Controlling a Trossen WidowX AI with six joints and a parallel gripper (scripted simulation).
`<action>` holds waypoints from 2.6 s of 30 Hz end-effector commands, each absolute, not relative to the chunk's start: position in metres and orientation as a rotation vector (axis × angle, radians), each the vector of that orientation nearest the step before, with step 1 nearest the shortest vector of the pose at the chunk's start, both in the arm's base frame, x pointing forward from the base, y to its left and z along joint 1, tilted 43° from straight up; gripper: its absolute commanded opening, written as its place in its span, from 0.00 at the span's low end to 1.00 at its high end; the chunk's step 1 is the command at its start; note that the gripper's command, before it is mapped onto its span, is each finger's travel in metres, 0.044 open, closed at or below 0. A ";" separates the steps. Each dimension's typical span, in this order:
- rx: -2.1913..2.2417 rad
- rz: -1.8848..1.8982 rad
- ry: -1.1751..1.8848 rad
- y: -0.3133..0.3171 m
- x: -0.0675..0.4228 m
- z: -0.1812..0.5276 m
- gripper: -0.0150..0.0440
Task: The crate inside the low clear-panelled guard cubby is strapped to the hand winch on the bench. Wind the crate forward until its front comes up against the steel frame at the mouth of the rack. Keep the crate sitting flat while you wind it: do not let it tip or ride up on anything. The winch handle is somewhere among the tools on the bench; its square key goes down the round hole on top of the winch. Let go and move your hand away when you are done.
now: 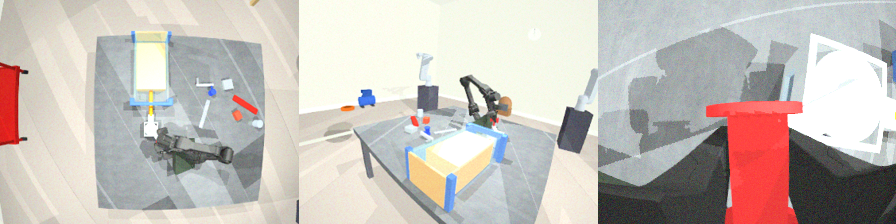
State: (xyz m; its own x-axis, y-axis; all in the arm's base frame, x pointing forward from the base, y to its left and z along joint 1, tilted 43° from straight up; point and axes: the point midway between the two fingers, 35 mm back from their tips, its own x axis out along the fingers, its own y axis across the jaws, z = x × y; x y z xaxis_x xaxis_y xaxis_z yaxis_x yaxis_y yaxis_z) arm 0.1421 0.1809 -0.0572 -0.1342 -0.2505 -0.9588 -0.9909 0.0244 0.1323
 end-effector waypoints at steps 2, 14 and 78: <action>-1.345 1.146 1.511 0.169 0.149 -0.052 0.25; -1.346 1.145 1.511 0.159 0.159 -0.046 0.25; -1.350 1.140 1.511 0.130 0.233 -0.031 0.25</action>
